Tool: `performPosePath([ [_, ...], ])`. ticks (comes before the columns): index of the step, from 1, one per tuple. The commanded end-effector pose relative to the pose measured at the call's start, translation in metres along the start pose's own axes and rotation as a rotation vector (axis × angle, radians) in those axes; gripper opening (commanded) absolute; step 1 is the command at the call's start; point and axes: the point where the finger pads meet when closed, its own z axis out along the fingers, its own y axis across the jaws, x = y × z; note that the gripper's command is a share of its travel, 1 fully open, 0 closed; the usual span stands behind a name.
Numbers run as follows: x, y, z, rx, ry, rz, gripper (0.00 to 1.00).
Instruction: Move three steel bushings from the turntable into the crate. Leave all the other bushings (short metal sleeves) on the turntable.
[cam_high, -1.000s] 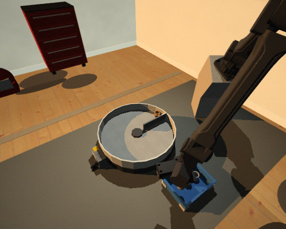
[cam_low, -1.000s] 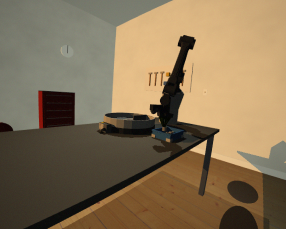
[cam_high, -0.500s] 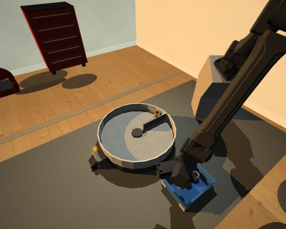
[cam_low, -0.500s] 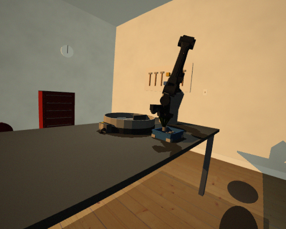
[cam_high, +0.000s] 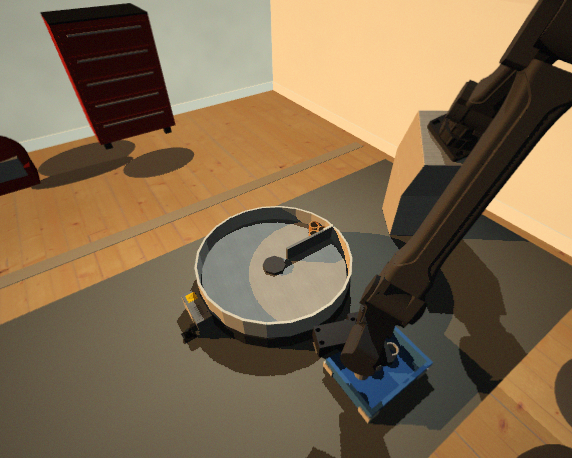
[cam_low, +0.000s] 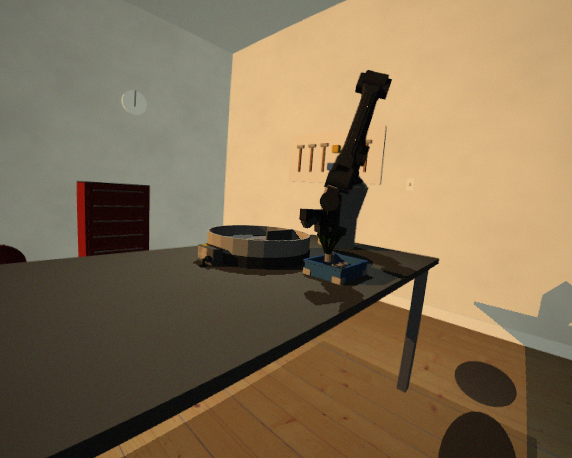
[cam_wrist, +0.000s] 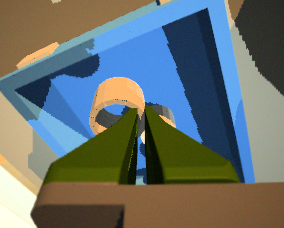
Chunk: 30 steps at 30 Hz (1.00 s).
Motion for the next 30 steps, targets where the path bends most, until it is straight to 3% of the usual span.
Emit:
performPosePath([
  [1,-0.014,0.016,-0.010,-0.027,-0.029,0.004,0.00],
  [4,-0.010,0.010,0.004,-0.015,-0.018,0.006,0.00],
  [14,-0.011,0.009,0.011,-0.015,-0.020,0.007,0.00],
  [30,-0.003,0.009,0.039,-0.016,-0.013,0.000,0.00],
])
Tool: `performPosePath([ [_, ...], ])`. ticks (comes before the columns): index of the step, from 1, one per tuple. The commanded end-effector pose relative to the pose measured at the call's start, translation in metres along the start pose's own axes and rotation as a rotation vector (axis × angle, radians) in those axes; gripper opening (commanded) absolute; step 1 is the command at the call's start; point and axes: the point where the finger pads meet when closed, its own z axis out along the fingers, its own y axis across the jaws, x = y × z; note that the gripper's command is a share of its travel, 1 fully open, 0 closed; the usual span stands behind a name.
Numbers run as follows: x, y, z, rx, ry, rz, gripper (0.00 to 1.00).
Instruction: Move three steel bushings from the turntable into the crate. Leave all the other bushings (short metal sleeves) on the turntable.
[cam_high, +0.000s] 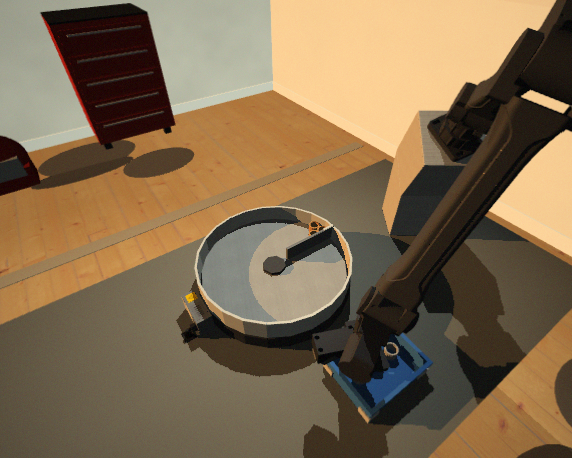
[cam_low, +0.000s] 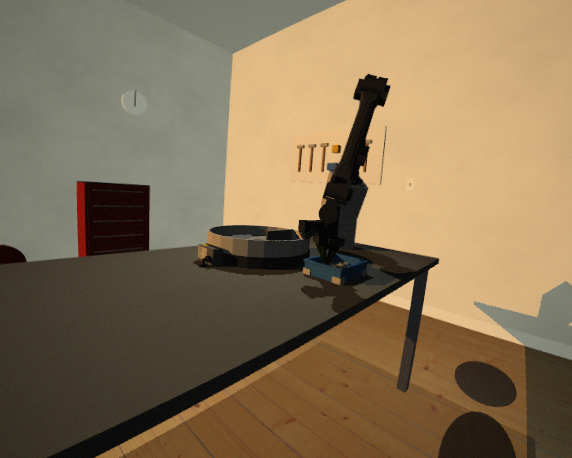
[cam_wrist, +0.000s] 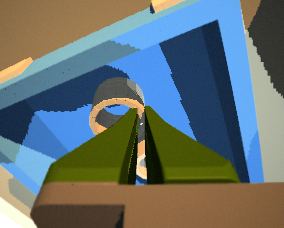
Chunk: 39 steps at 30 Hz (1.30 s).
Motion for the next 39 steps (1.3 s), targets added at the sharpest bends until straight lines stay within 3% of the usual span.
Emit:
performPosePath([
  [1,-0.011,0.030,-0.015,-0.045,-0.035,-0.015,0.00],
  [5,-0.006,0.013,0.006,-0.017,-0.014,-0.002,0.00],
  [39,-0.006,0.016,0.001,-0.023,-0.019,-0.005,0.00],
])
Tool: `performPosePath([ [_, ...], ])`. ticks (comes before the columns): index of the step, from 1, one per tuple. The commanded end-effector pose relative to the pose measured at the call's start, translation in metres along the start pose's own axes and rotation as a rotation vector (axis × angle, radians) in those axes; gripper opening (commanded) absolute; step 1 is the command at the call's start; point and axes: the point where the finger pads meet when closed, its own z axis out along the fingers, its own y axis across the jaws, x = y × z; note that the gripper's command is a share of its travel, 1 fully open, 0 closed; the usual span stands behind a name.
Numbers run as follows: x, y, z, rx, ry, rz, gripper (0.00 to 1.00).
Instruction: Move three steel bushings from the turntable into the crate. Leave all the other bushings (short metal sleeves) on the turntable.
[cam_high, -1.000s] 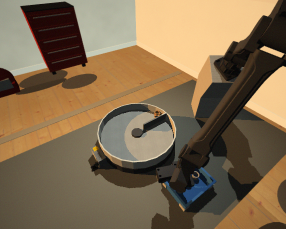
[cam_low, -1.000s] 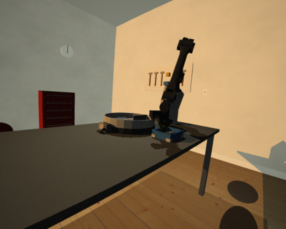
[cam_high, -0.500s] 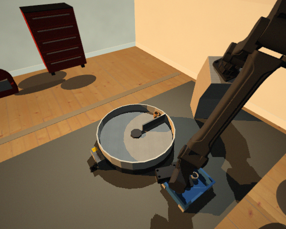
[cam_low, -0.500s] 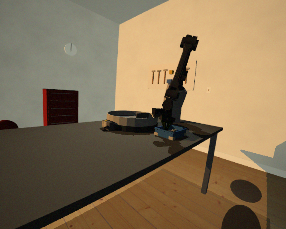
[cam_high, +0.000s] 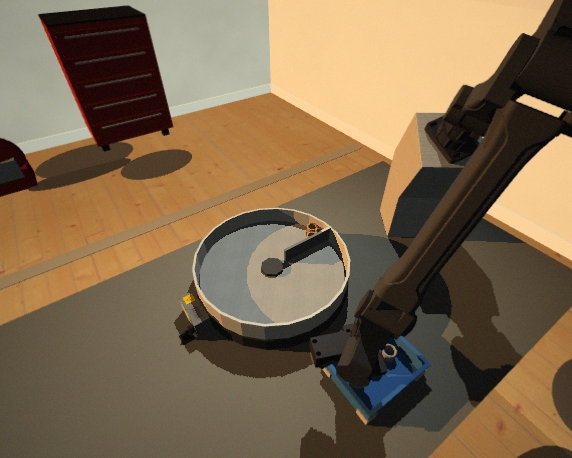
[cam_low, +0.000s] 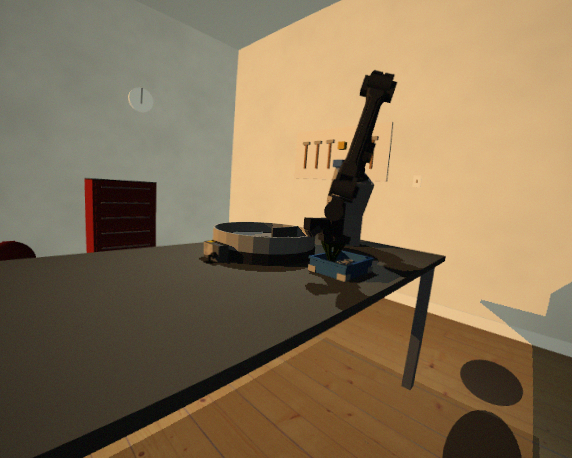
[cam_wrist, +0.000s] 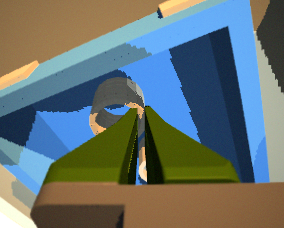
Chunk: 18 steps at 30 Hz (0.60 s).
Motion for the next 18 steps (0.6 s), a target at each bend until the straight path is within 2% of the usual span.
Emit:
performPosePath([
  [1,-0.004,0.012,-0.001,-0.017,-0.014,-0.002,0.00],
  [12,0.001,0.009,0.004,-0.013,-0.009,-0.002,0.00],
  [13,0.003,0.002,0.006,0.001,0.001,0.003,0.00],
  [15,0.004,0.000,0.008,0.002,0.000,0.005,0.00],
  [18,0.002,0.005,0.002,-0.008,-0.007,0.001,0.00],
])
